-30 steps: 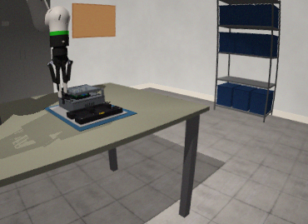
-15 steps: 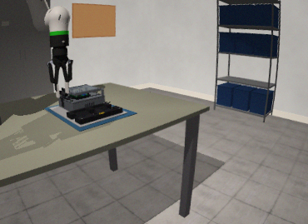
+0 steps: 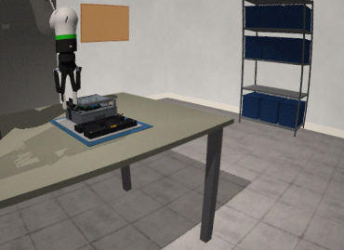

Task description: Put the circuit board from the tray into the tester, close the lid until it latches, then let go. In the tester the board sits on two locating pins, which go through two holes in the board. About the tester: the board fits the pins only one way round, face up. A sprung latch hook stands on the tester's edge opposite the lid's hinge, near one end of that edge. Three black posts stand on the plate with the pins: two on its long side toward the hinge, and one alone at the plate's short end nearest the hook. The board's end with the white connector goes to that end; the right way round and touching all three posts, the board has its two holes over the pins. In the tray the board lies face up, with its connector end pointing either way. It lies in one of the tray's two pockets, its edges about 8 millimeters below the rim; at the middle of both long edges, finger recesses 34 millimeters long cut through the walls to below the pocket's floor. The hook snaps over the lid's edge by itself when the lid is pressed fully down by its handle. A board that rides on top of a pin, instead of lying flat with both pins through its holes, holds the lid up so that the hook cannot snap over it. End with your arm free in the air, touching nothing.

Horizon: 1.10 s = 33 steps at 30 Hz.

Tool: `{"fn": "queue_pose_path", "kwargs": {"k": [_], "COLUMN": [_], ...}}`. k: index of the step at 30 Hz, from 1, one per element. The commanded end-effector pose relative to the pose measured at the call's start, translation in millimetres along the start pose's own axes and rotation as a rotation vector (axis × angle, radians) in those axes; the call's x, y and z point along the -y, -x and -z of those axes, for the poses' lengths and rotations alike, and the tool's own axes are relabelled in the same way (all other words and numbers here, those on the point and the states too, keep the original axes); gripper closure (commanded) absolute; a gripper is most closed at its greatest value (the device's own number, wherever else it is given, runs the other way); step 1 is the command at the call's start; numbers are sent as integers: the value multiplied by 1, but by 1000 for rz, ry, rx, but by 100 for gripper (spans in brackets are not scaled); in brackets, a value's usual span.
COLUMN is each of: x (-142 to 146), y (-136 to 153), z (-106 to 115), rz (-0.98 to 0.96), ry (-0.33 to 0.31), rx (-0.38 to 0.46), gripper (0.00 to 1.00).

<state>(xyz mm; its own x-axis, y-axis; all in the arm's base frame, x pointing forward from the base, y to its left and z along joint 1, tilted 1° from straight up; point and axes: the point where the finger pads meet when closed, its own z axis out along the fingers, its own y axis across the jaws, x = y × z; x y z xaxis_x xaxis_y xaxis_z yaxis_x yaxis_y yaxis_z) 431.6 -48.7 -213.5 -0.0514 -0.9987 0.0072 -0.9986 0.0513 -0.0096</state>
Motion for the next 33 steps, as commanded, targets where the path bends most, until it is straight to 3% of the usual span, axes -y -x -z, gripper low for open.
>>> {"fn": "queue_pose_path", "kwargs": {"k": [1,16,33], "x": [0,0,0], "y": [0,0,0], "z": [0,6,39], "rz": [0,0,0], "ry": [-1,-1,-1], "rx": [0,0,0], "gripper": [70,70,70]}}
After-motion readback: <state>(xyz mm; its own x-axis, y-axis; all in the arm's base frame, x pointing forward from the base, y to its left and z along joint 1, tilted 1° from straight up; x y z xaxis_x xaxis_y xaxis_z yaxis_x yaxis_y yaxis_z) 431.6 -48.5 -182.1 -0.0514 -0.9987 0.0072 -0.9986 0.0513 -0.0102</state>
